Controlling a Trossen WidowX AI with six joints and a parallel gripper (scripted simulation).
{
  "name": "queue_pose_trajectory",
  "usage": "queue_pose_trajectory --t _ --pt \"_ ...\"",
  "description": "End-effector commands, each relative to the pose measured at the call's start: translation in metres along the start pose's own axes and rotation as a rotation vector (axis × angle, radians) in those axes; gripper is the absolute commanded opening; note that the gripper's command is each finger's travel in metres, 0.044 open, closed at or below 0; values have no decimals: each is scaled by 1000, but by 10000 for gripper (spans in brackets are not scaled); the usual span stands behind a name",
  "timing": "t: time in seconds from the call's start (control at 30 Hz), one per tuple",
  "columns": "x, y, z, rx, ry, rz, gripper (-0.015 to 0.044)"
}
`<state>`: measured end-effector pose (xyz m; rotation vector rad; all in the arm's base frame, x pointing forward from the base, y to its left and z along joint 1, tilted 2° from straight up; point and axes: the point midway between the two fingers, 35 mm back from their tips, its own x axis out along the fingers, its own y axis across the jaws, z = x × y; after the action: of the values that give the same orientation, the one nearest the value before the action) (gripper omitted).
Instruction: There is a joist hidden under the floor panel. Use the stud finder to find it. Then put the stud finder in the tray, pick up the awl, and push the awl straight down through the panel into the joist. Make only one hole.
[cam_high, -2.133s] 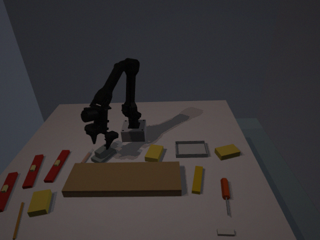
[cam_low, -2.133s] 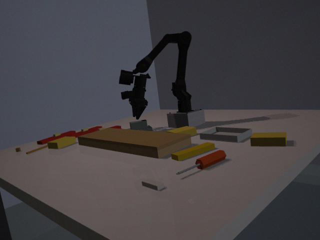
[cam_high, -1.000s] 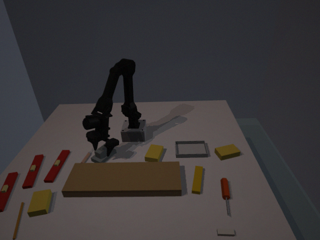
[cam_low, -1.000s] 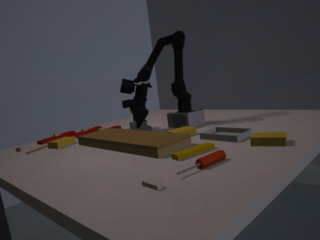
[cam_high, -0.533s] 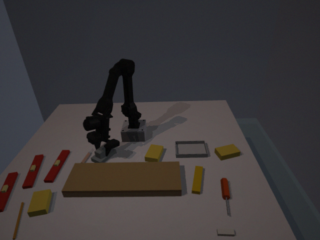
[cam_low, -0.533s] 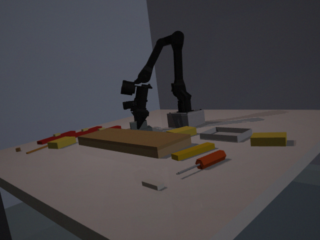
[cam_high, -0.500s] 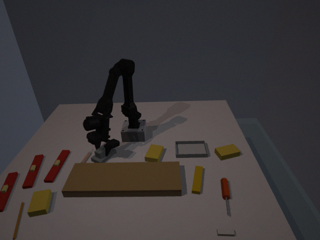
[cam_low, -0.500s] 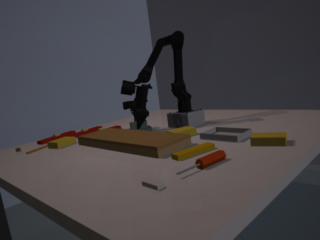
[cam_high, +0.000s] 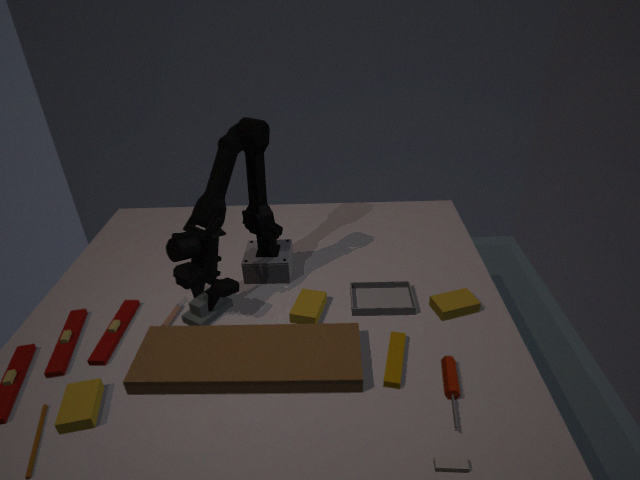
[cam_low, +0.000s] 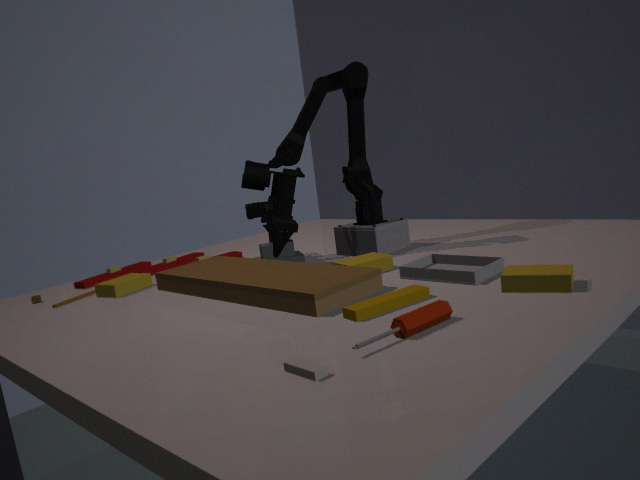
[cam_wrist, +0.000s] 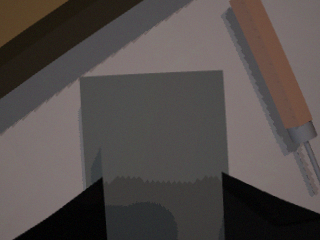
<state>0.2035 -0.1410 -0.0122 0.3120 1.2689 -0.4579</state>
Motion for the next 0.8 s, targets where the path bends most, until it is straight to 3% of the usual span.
queue_pose_trajectory --t 0.0,0.23,0.77 --pt "0 0 0 -1 0 1 168" --pt "-16 0 9 -1 -1 1 4" --pt "-99 0 28 -1 -1 1 0"
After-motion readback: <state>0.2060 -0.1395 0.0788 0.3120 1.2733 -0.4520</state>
